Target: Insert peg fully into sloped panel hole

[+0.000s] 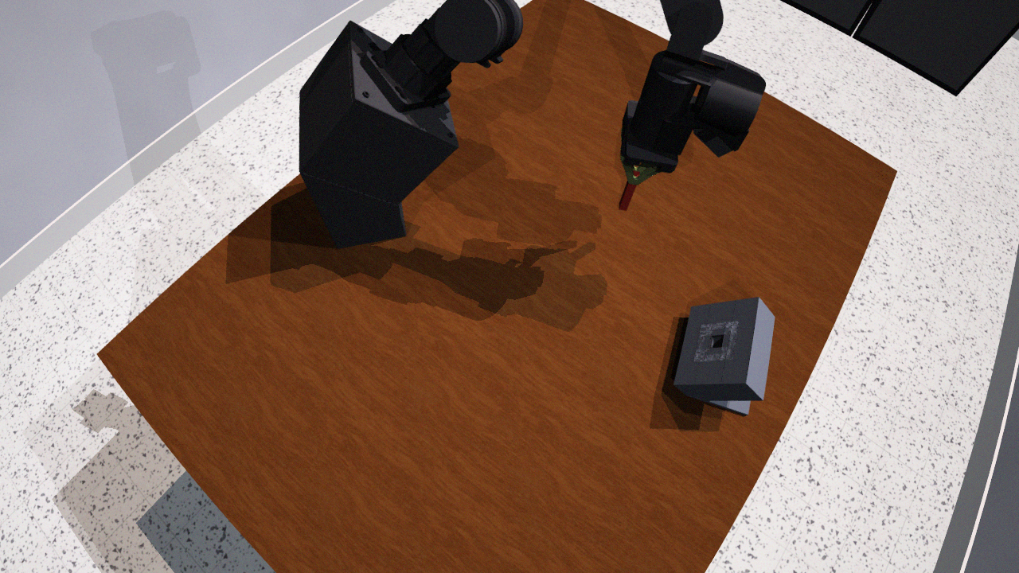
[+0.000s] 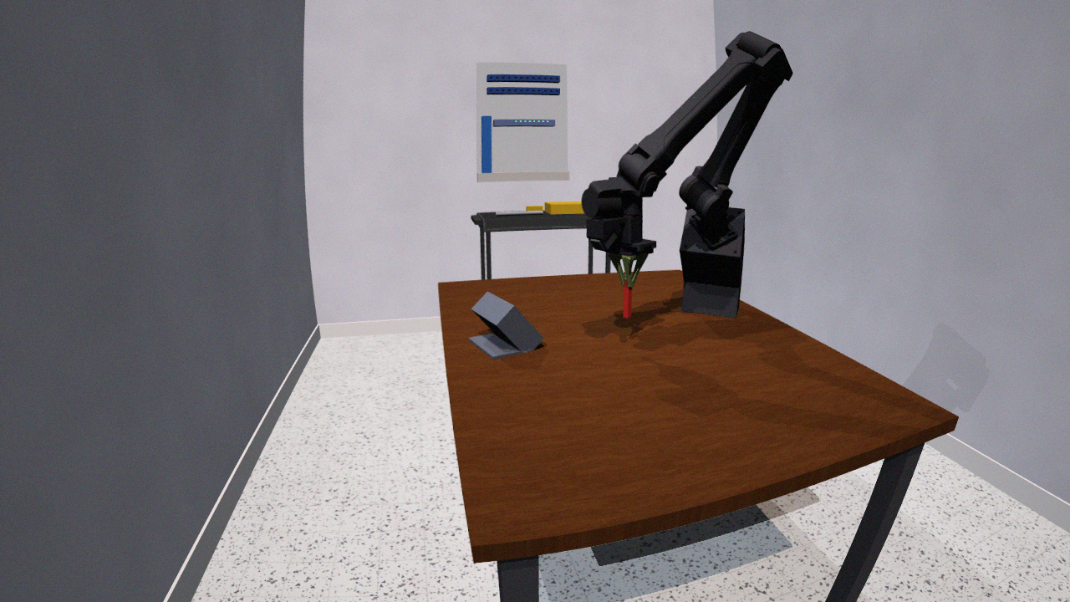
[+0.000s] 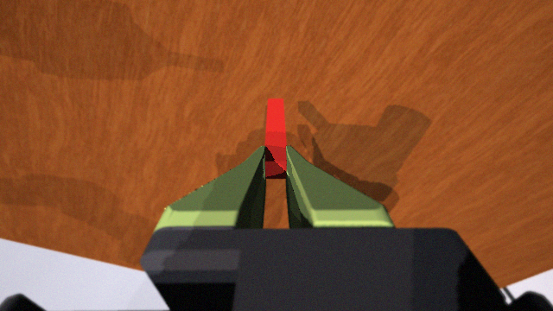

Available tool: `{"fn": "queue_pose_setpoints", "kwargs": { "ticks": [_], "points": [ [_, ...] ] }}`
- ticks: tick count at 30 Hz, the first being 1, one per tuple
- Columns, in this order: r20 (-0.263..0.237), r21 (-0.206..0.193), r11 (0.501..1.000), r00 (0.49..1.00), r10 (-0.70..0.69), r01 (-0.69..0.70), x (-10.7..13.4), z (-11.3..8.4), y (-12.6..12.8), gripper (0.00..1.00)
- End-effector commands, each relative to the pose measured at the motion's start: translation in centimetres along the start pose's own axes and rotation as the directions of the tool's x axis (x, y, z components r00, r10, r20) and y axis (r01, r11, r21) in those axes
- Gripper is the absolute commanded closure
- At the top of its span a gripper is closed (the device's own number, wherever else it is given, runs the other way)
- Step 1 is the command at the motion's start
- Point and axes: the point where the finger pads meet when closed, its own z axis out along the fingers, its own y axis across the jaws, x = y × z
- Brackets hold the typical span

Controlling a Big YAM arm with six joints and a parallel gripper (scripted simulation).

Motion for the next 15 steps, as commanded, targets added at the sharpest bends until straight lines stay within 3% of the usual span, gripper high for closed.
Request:
{"fn": "queue_pose_setpoints", "kwargs": {
  "ticks": [1,15],
  "points": [
    [0.009,0.003,1.000,1.000,-0.001,0.001,-0.3,-0.1,-0.1,1.00],
    [0.077,0.017,0.998,0.996,0.051,-0.053,-1.3,1.0,-2.3,1.00]
  ]
}}
